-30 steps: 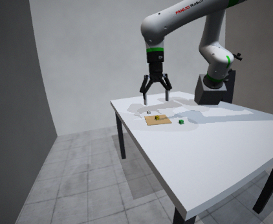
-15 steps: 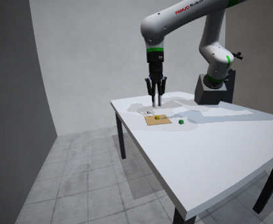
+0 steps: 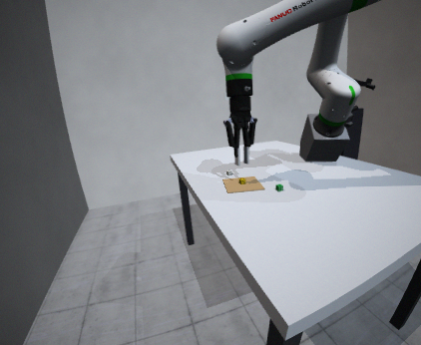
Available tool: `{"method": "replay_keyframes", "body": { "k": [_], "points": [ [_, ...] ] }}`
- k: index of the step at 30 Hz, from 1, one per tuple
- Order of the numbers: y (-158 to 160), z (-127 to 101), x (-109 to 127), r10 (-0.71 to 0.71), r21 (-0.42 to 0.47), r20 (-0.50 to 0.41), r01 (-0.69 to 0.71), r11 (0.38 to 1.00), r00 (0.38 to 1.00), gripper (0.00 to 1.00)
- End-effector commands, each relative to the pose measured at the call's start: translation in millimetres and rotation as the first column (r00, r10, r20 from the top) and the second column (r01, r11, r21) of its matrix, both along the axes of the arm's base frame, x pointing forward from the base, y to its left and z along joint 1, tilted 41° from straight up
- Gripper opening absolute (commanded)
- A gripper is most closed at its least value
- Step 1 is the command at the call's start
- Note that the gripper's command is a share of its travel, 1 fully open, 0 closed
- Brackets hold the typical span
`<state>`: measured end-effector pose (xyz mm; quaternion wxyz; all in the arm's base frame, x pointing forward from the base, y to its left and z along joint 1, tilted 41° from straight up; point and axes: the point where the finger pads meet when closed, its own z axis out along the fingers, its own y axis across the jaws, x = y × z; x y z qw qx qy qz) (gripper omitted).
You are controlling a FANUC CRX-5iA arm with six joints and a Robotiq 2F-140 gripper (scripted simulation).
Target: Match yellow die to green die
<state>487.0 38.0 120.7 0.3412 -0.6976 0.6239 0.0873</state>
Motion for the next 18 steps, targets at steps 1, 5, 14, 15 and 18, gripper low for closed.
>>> {"method": "replay_keyframes", "body": {
  "k": [1,5,14,15,18],
  "points": [
    [-0.2,0.1,0.1,0.0,0.0,0.0,0.0,1.0,1.0,0.21],
    [-0.2,0.1,0.1,0.0,0.0,0.0,0.0,1.0,1.0,0.21],
    [1.1,-1.7,0.8,0.0,0.0,0.0,0.0,1.0,1.0,0.21],
    [1.5,-2.2,1.0,0.0,0.0,0.0,0.0,1.0,1.0,0.21],
    [2.3,-3.3,1.5,0.0,0.0,0.001,0.0,1.0,1.0,0.21]
  ]
}}
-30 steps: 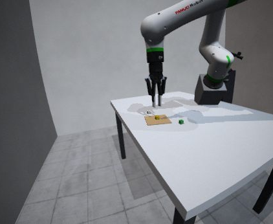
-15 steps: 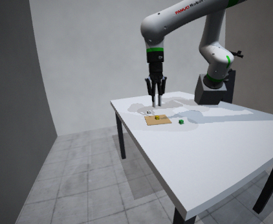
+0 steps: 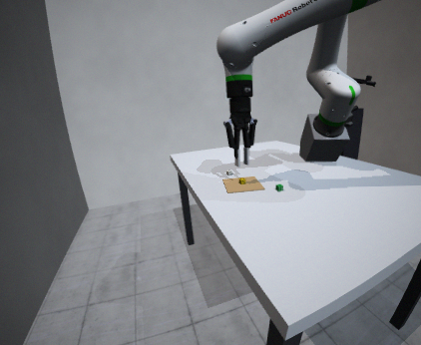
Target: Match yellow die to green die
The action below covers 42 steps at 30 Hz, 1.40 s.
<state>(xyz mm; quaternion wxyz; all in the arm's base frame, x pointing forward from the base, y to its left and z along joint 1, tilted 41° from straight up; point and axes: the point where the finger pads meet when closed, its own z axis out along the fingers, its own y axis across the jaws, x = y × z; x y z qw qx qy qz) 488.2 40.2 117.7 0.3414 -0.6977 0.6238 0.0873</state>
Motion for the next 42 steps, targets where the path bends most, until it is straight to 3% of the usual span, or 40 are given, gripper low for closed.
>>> {"method": "replay_keyframes", "body": {
  "k": [1,42],
  "points": [
    [0.1,-0.3,0.3,0.0,0.0,0.0,0.0,1.0,1.0,0.21],
    [26.4,-35.7,14.2,0.0,0.0,0.0,0.0,1.0,1.0,0.21]
  ]
}}
